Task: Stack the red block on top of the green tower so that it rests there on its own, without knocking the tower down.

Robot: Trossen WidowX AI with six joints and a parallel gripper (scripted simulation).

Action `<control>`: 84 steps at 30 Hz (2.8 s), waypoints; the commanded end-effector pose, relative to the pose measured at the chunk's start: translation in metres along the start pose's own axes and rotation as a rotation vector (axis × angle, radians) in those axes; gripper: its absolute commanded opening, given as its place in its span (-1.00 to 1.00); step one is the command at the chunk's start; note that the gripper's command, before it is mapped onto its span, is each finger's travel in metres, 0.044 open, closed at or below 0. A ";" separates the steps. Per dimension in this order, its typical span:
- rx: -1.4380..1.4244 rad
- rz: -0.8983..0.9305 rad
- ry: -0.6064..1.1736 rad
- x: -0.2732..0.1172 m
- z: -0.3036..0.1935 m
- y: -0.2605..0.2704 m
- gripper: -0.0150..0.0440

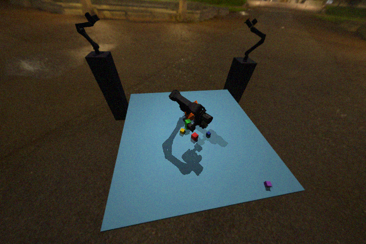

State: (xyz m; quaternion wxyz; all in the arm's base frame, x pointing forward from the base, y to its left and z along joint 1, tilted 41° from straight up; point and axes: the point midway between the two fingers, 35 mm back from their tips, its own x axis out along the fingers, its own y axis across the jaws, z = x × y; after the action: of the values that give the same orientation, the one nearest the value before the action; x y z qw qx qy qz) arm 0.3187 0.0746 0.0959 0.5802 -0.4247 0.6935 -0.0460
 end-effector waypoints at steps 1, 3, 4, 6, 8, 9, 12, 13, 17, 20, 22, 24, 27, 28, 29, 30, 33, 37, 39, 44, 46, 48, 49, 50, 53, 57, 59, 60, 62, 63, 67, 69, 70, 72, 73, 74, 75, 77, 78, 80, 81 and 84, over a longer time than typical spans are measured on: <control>-0.007 -0.005 0.007 0.017 0.001 0.001 1.00; -0.006 -0.005 0.007 0.031 0.001 0.000 1.00; -0.006 -0.006 0.007 0.038 0.000 0.000 1.00; -0.006 -0.007 0.007 0.049 -0.001 -0.001 1.00; -0.006 -0.007 0.008 0.055 -0.002 -0.001 1.00; -0.006 -0.007 0.008 0.056 -0.002 -0.002 1.00; -0.006 -0.007 0.008 0.056 -0.001 -0.002 1.00; -0.006 -0.007 0.008 0.057 -0.001 -0.002 1.00; -0.006 -0.007 0.008 0.061 -0.001 -0.003 1.00; -0.006 -0.007 0.007 0.066 -0.001 -0.003 1.00; -0.006 -0.007 0.007 0.070 -0.001 -0.003 1.00; -0.006 -0.007 0.007 0.073 -0.001 -0.003 1.00; -0.006 -0.008 0.007 0.078 0.000 -0.003 1.00; -0.006 -0.008 0.007 0.079 0.000 -0.003 1.00; -0.006 -0.008 0.007 0.081 0.000 -0.003 1.00; -0.006 -0.008 0.007 0.083 0.000 -0.003 1.00; -0.006 -0.008 0.007 0.088 -0.001 -0.003 1.00; -0.006 -0.008 0.008 0.094 -0.001 -0.003 1.00; -0.006 -0.009 0.008 0.097 -0.001 -0.003 1.00; -0.005 -0.009 0.008 0.105 -0.002 -0.003 1.00; -0.005 -0.010 0.008 0.108 -0.002 -0.003 1.00; -0.005 -0.010 0.009 0.109 -0.002 -0.003 1.00; -0.005 -0.010 0.009 0.109 -0.002 -0.003 1.00; -0.005 -0.010 0.009 0.109 -0.002 -0.003 1.00; -0.005 -0.010 0.009 0.109 -0.002 -0.003 1.00; -0.005 -0.010 0.009 0.109 -0.002 -0.003 1.00; -0.005 -0.010 0.009 0.109 -0.002 -0.003 1.00; -0.005 -0.010 0.009 0.109 -0.002 -0.003 1.00; -0.005 -0.010 0.009 0.109 -0.002 -0.003 1.00; -0.005 -0.010 0.009 0.109 -0.002 -0.003 0.91; -0.005 -0.010 0.009 0.109 -0.002 -0.003 0.56; -0.005 -0.010 0.009 0.109 -0.002 -0.003 0.38; -0.005 -0.010 0.009 0.109 -0.002 -0.003 0.29; -0.005 -0.010 0.009 0.109 -0.002 -0.003 0.18; -0.005 -0.010 0.009 0.109 -0.002 -0.003 0.15; -0.005 -0.010 0.009 0.109 -0.002 -0.003 0.13; -0.005 -0.010 0.009 0.109 -0.002 -0.003 0.11; -0.005 -0.010 0.009 0.109 -0.002 -0.003 0.06; -0.005 -0.010 0.009 0.109 -0.002 -0.003 0.04; -0.005 -0.010 0.008 0.106 -0.002 -0.003 -0.14; -0.005 -0.009 0.008 0.104 -0.002 -0.003 -0.23; -0.006 -0.009 0.008 0.092 -0.002 -0.003 -0.49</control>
State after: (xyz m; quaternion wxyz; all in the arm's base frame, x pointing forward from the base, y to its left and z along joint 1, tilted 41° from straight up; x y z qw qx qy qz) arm 0.3197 0.0043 0.0193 0.5706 -0.4301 0.6979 -0.0487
